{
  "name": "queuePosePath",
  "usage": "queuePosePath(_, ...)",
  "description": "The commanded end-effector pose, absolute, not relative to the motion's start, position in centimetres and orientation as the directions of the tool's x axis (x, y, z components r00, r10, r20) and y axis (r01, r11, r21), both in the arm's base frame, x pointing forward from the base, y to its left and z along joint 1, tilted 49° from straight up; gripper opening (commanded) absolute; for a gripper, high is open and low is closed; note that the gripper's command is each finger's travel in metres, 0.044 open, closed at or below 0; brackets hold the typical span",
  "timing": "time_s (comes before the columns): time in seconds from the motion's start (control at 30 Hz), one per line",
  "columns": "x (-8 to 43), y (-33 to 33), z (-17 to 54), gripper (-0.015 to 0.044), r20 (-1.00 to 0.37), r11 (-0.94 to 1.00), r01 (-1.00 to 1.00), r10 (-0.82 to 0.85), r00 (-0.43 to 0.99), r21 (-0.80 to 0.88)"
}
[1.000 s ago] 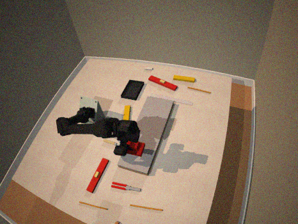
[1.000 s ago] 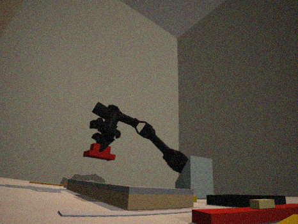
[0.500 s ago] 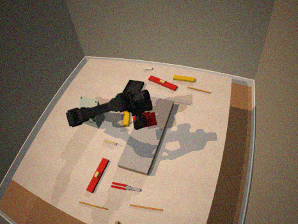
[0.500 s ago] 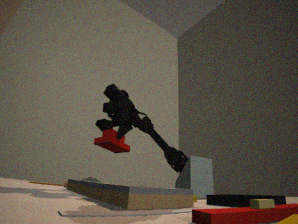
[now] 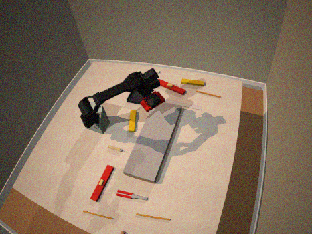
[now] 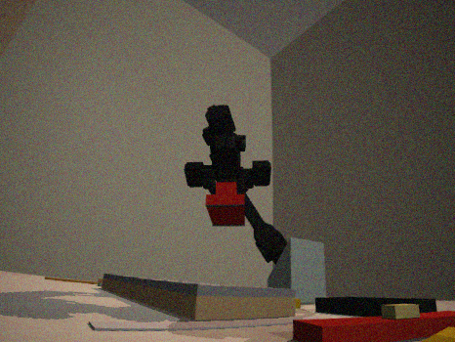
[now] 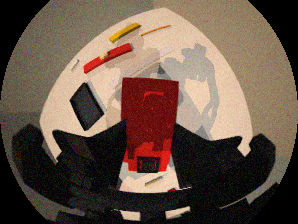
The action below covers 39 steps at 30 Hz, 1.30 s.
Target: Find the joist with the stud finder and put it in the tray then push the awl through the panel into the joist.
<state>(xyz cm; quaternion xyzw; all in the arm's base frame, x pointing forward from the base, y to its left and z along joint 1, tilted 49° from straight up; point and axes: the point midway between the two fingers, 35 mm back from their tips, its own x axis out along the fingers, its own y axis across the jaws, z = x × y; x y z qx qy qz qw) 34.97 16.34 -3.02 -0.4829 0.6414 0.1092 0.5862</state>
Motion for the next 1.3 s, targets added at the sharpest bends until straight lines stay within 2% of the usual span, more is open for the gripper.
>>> queuePosePath(0.0,33.4,19.1,-5.1,0.0000,-0.873,0.459,-0.805,-0.465,0.143,-0.376)
queuePosePath(0.43,25.1,24.7,-13.7,0.0000,-0.885,0.252,-0.952,-0.463,0.039,-0.174)
queuePosePath(0.83,16.2,26.1,-20.6,0.0000,-0.857,0.067,-0.998,-0.513,-0.046,0.014)
queuePosePath(1.27,15.6,24.8,-22.3,0.0000,-0.854,0.054,-0.998,-0.518,-0.051,0.027)
